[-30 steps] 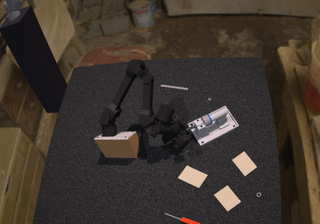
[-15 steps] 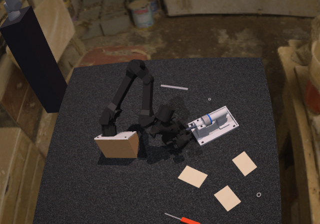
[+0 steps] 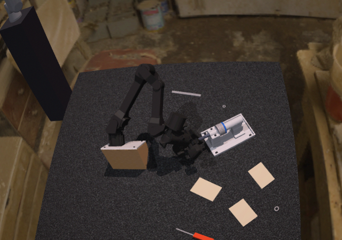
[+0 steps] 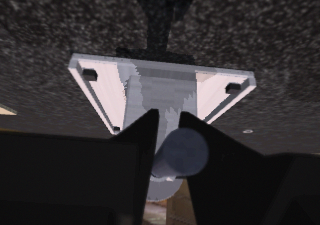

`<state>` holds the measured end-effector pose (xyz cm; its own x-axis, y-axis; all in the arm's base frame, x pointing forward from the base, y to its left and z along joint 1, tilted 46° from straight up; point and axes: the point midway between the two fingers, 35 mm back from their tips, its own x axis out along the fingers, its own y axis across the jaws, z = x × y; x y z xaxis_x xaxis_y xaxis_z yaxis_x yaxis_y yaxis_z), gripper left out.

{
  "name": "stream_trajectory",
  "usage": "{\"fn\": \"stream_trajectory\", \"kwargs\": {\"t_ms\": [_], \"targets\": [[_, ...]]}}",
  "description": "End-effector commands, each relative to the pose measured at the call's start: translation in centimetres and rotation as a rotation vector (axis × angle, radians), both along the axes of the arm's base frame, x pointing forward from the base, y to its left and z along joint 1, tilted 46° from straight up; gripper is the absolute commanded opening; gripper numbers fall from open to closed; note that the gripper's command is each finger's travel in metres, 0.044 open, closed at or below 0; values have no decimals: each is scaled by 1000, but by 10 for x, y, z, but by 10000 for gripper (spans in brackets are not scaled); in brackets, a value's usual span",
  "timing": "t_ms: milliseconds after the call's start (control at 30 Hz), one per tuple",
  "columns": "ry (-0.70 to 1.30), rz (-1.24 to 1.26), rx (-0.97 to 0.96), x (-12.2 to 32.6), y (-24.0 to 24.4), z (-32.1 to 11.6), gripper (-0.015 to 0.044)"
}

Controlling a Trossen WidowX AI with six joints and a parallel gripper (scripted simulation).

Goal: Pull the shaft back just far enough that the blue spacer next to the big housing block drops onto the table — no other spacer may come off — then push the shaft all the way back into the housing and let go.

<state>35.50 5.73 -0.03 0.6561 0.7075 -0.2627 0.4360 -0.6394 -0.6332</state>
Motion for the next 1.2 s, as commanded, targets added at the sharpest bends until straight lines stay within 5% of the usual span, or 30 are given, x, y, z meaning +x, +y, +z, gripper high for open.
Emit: {"fn": "stream_trajectory", "kwargs": {"t_ms": [0, 1167], "targets": [[-3, 4, -1, -1, 0, 0, 0], [-3, 4, -2, -4, -1, -1, 0]]}}
